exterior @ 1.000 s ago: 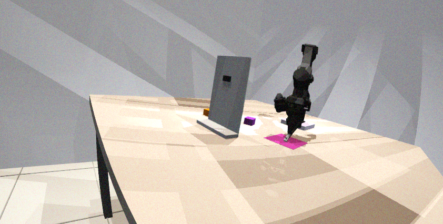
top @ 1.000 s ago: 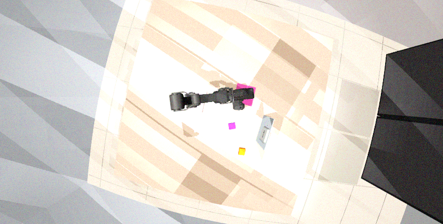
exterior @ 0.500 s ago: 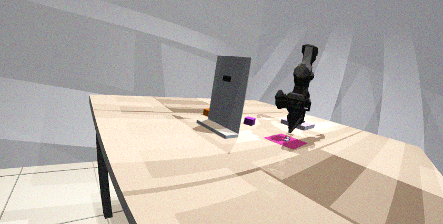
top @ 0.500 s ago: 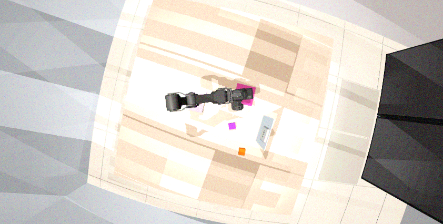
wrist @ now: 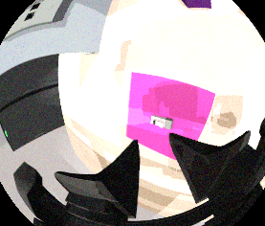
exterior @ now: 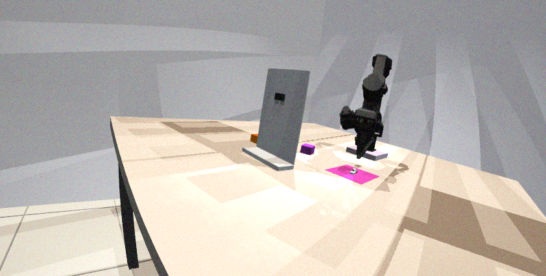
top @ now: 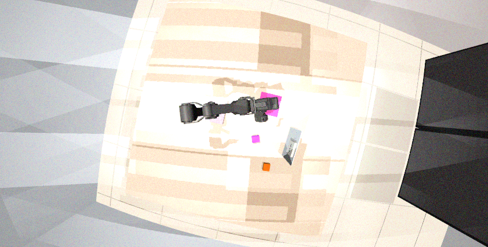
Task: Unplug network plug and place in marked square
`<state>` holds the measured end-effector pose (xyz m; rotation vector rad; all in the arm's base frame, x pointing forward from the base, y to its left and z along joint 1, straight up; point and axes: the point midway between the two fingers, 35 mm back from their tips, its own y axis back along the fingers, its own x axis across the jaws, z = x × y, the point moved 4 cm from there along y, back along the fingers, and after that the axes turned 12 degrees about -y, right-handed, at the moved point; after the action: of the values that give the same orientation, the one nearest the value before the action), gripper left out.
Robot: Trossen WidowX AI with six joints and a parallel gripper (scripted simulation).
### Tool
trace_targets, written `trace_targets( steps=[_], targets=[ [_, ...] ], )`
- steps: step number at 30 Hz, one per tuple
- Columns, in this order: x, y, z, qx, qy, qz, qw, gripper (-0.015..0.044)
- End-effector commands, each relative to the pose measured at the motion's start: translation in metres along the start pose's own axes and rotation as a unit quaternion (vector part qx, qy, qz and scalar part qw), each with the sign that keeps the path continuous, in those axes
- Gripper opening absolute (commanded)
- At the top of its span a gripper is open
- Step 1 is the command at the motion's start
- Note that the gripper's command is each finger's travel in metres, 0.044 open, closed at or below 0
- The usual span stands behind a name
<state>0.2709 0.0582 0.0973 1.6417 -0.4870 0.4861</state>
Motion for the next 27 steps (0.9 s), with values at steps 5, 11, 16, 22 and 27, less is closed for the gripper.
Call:
trace_targets(
  steps=[5, 11, 16, 22, 27],
  targets=[
    [0.011, 0.012, -0.002, 0.002, 0.001, 0.006, 1.000, 0.0156],
    [0.016, 0.020, -0.003, 0.002, 0.001, 0.006, 1.000, 0.0156],
    [0.021, 0.027, -0.004, 0.001, 0.001, 0.006, 1.000, 0.0156],
    [0.025, 0.035, -0.005, 0.001, 0.001, 0.006, 1.000, 0.0156],
    [0.029, 0.043, -0.006, 0.001, 0.001, 0.006, 1.000, 0.0156]
  ],
)
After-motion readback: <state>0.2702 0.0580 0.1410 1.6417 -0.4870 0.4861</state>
